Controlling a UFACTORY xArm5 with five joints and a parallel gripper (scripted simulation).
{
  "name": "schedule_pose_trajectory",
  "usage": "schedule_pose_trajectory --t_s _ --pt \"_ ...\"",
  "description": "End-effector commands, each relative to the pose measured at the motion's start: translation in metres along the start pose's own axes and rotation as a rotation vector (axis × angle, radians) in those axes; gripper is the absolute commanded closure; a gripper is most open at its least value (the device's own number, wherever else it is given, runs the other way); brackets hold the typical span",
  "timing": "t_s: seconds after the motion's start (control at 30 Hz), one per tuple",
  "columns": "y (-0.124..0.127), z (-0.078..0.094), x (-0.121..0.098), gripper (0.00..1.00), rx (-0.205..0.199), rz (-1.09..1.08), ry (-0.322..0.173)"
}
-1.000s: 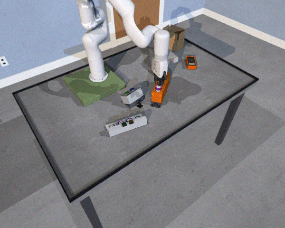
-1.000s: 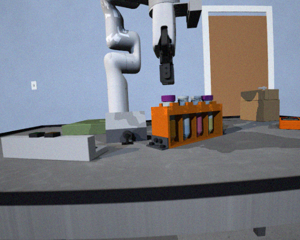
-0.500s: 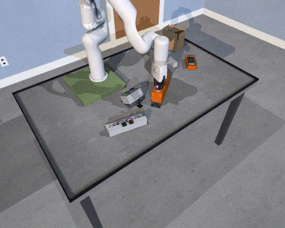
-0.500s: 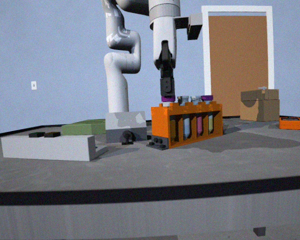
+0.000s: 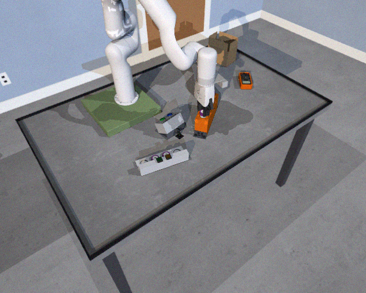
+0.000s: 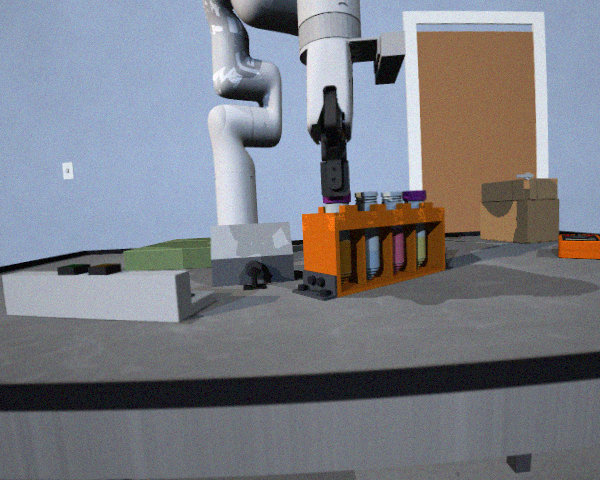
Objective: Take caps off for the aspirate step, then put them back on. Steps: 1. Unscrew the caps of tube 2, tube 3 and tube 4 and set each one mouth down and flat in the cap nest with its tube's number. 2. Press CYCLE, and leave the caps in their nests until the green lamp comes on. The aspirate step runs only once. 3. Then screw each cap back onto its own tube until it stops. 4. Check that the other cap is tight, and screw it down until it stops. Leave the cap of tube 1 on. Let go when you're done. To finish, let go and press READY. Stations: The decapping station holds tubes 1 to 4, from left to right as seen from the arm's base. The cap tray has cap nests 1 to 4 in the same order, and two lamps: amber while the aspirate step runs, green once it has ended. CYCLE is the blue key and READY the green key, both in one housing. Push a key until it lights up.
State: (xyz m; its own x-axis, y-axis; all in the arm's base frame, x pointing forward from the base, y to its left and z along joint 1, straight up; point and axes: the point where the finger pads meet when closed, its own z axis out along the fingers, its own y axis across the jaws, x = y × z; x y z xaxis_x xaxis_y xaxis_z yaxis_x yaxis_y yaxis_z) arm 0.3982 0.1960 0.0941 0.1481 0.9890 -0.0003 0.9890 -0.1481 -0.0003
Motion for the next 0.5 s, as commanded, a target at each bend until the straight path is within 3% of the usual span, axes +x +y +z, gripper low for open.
schedule_pose_trajectory --t_s 0.0,0.33,0.37,0.47 --pt "0.001 0.0009 0.0007 0.54 -0.002 0.0 0.003" --pt "0.001 0.0039 0.0007 0.54 -0.002 0.0 0.003" --pt "0.001 0.0039 0.0007 1.0 -0.002 0.0 0.003" --pt "0.001 0.0039 0.0007 1.0 -0.002 0.0 0.003"
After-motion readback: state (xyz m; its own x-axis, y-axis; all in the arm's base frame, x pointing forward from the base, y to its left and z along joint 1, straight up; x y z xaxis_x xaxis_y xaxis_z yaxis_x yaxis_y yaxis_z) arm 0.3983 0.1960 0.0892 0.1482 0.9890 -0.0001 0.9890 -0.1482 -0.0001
